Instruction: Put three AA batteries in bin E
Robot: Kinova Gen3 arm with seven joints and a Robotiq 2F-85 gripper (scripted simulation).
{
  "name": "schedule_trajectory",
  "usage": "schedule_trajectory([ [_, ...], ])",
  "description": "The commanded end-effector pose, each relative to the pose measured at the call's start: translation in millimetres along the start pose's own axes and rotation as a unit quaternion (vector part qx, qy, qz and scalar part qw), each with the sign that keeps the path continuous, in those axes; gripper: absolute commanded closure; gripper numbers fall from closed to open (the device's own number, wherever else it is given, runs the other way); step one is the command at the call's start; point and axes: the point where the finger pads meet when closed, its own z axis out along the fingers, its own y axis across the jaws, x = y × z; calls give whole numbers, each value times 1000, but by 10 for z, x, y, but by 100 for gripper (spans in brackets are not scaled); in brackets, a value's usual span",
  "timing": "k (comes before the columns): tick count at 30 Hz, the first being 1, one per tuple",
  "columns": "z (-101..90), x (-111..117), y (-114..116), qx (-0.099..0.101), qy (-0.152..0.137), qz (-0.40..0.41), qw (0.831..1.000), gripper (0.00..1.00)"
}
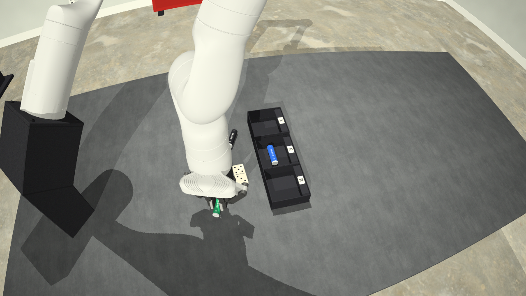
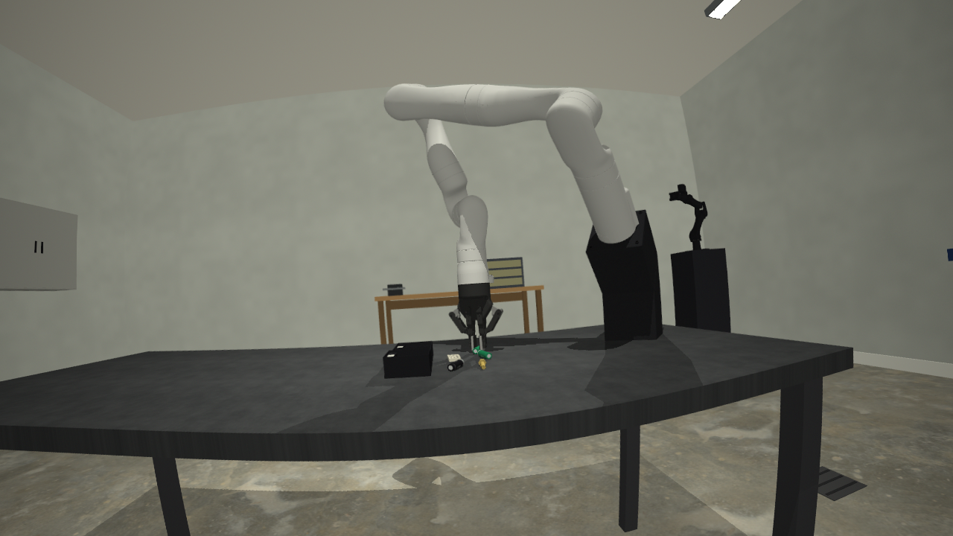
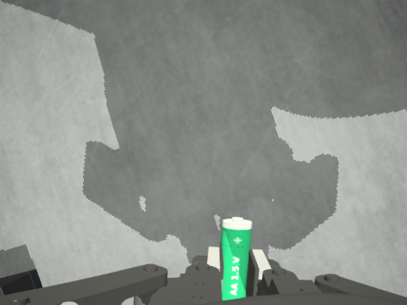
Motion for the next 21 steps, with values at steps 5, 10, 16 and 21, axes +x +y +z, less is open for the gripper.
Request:
schedule_trajectory([
  [5,4,6,-6,0,0,0,1000,91],
  [10,4,6,-6,0,0,0,1000,91],
  [16,4,6,-6,0,0,0,1000,91],
  [21,-40,-4,8,-2,0,1,1000,91],
])
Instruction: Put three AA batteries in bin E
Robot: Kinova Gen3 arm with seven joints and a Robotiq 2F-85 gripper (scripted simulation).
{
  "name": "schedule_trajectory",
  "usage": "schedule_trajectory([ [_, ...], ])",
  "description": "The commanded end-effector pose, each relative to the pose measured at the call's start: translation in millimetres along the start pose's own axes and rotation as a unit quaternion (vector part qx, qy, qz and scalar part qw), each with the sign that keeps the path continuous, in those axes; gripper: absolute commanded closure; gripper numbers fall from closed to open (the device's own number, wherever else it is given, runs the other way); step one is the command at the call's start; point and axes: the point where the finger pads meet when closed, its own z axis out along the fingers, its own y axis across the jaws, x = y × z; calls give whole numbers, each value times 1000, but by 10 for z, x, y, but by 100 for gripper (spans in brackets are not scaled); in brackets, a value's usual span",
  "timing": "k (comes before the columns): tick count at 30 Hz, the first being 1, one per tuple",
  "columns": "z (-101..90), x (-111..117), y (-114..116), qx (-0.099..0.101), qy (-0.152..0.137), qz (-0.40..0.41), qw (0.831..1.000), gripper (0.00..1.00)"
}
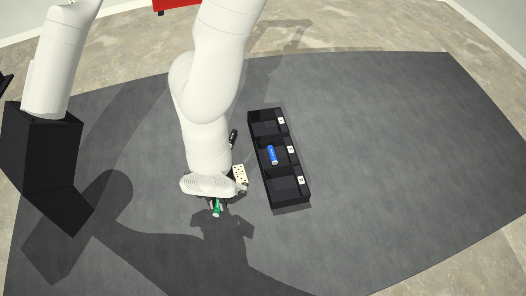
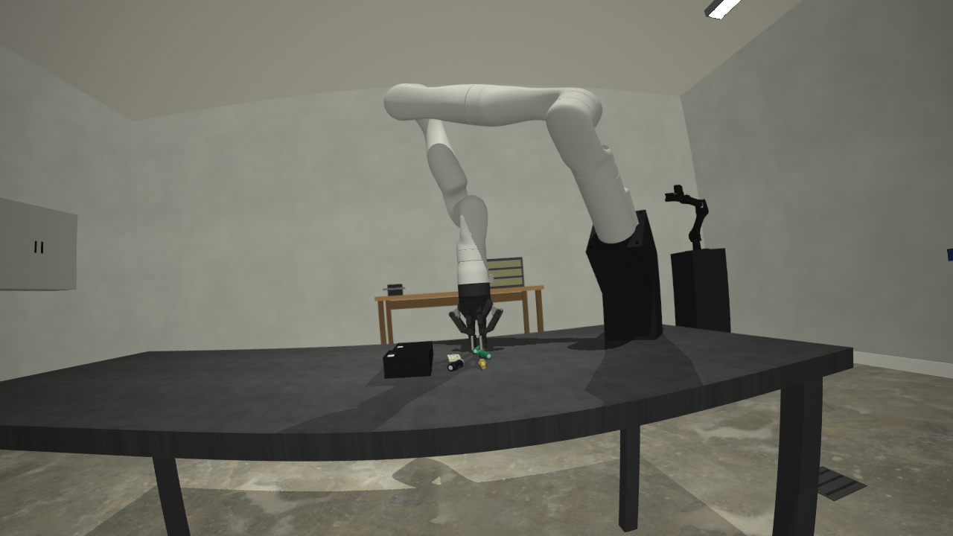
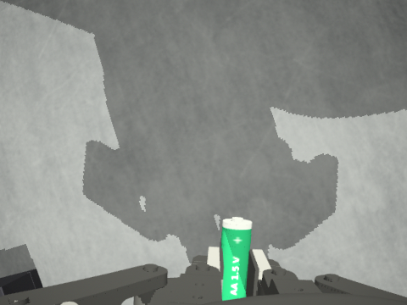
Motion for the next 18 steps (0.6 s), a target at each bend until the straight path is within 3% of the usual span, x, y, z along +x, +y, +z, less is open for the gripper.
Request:
schedule_trajectory([
  [1,-72,-5,14,-2,0,1,1000,91],
  [18,-570,1,14,-2,1,1,1000,91],
])
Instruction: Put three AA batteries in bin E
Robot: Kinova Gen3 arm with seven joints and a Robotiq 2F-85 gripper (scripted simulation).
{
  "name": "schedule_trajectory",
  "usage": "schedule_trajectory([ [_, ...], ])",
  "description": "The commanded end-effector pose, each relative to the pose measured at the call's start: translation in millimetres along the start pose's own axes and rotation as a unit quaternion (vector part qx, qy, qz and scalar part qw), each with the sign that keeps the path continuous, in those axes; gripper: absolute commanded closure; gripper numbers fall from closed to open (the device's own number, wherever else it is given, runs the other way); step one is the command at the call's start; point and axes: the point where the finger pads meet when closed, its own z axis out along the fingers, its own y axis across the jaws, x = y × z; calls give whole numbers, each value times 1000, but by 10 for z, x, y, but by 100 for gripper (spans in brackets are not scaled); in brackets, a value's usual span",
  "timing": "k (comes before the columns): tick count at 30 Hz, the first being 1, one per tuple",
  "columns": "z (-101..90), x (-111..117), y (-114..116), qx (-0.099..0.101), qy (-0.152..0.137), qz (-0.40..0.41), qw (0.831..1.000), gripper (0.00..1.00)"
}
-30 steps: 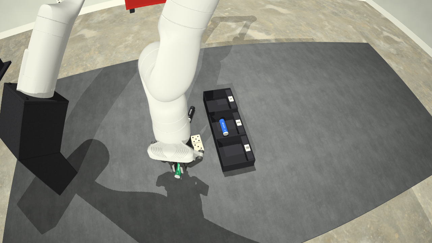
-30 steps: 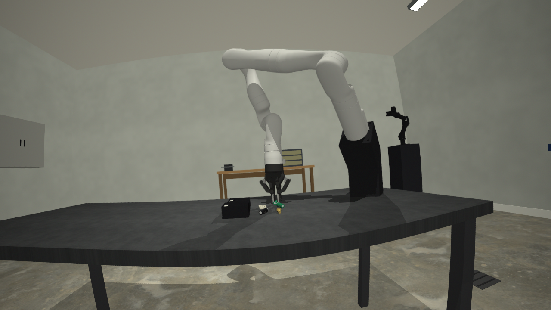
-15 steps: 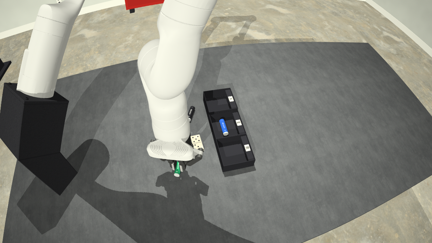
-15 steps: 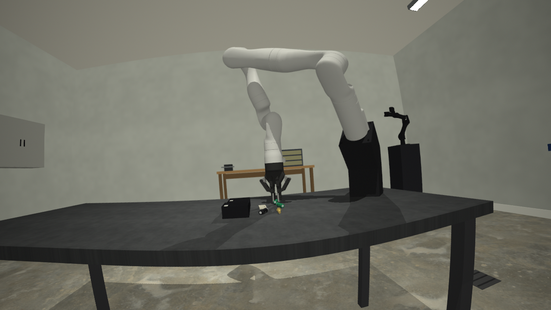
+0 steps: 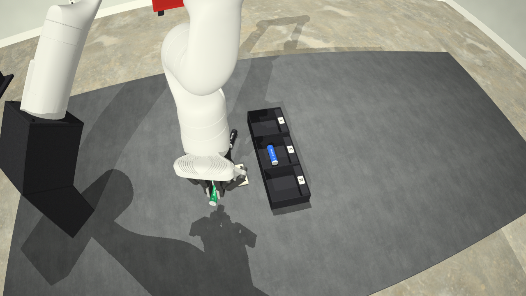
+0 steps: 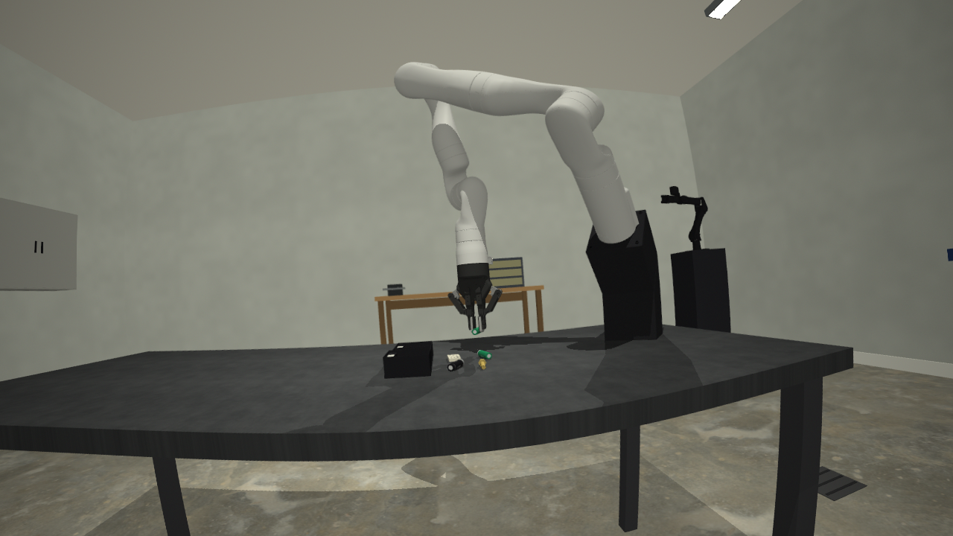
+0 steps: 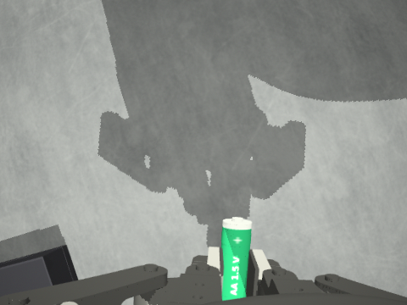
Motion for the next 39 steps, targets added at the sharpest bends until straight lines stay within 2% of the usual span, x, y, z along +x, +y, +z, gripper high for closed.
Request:
schedule_trajectory([
  [1,-152,33,-11,1,3,4,1000,91],
  [24,-158,35,-16,2,4,4,1000,91],
  [39,-158,-606,-484,5,5,3,1000,91],
])
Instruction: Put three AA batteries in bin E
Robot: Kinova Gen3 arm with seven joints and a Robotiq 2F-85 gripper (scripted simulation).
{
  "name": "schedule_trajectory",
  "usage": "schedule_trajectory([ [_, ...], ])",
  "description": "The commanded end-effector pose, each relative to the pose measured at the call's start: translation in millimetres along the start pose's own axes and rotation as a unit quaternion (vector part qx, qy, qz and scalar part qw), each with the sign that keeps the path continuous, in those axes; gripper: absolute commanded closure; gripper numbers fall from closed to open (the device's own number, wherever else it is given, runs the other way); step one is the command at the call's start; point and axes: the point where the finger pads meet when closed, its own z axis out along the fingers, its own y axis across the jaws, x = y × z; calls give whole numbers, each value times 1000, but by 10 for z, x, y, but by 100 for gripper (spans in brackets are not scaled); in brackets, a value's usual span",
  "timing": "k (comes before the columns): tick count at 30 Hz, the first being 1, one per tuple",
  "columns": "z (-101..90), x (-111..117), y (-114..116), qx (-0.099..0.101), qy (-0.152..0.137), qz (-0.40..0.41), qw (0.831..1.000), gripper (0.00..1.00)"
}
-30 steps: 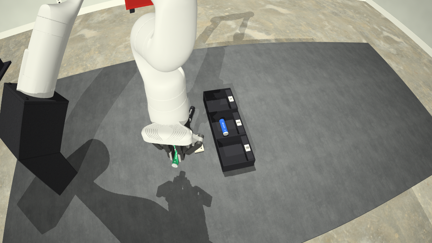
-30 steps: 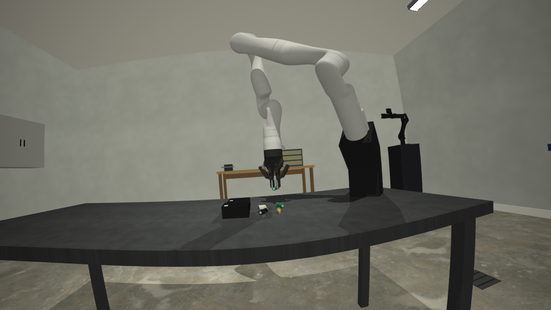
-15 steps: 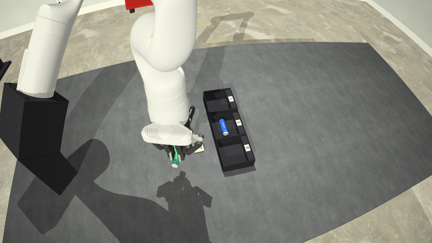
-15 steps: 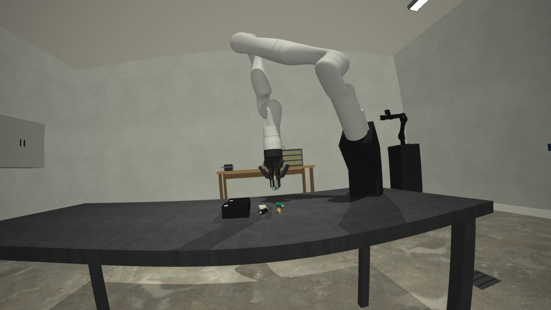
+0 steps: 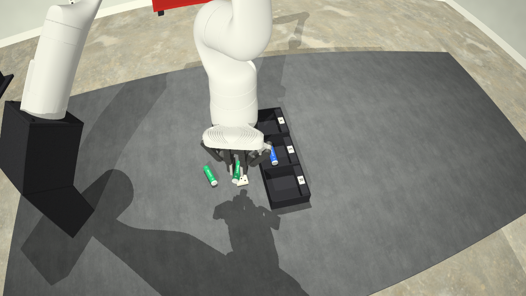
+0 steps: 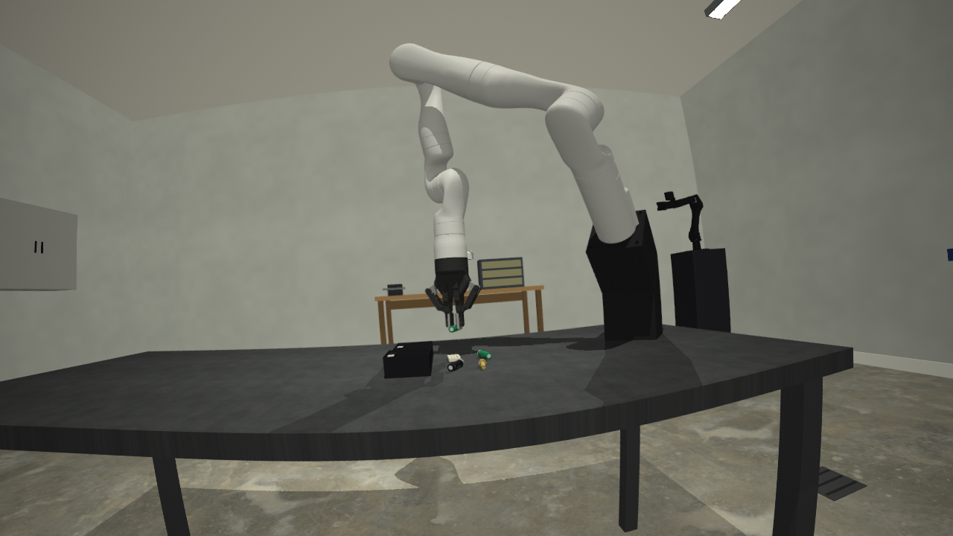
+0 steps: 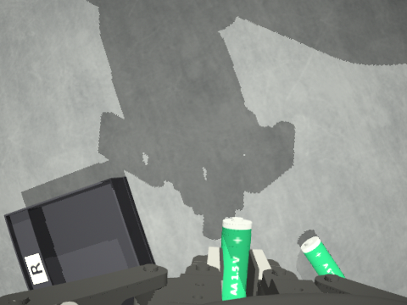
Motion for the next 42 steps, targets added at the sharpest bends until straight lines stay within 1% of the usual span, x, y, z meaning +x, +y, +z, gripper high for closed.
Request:
schedule_trajectory([
  [1,-22,-145,-151,-1,6,-3,1000,91],
  [3,-9,-218,-187,-2,4,-1,1000,91],
  [7,-7,-440,-325,-3,5,-105,994,91],
  [9,-7,-440,-325,-3,5,-105,994,91],
  [13,-9,-648,-453,-2,1,-193,981,91],
  [19,-8,-931,-634,-3,1,-193,981,91],
  [36,-8,-974,-629,-3,1,-193,981,91],
  [41,111,-966,-631,-2,3,-194,981,91],
  [42,111,-966,-631,-2,3,-194,981,91],
])
